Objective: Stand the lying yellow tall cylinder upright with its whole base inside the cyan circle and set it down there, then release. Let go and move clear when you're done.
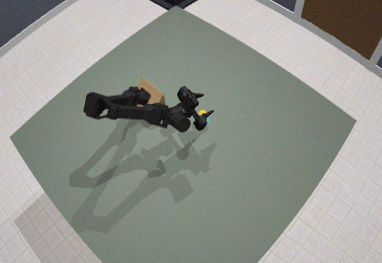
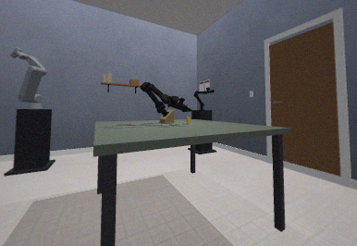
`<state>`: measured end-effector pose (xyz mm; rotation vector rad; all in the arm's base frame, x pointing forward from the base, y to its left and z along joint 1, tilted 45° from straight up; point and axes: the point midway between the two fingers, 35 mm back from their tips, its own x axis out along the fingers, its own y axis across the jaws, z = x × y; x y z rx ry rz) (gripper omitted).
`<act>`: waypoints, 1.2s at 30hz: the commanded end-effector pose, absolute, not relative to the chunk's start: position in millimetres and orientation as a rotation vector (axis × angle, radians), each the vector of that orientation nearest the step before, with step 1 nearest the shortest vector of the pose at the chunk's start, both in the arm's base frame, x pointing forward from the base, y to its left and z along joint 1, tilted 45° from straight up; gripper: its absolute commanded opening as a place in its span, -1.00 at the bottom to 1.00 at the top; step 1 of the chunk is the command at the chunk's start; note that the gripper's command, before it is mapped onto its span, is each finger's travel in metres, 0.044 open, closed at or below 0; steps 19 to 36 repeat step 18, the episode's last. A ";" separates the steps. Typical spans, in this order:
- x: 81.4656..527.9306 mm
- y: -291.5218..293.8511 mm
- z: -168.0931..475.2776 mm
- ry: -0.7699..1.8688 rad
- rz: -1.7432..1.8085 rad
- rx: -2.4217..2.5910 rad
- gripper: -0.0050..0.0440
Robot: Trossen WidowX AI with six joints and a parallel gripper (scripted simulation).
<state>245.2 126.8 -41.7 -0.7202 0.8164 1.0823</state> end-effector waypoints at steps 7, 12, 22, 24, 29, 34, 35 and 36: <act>254.0 139.4 -54.9 1.128 1.024 -0.759 0.84; 253.2 143.8 -58.1 1.263 0.975 -0.802 0.84; 251.4 148.9 -58.3 1.413 0.896 -0.880 0.84; 251.4 148.9 -58.3 1.413 0.896 -0.880 0.84; 251.4 148.9 -58.3 1.413 0.896 -0.880 0.84; 251.4 148.9 -58.3 1.413 0.896 -0.880 0.84; 251.4 148.9 -58.3 1.413 0.896 -0.880 0.84; 251.4 148.9 -58.3 1.413 0.896 -0.880 0.84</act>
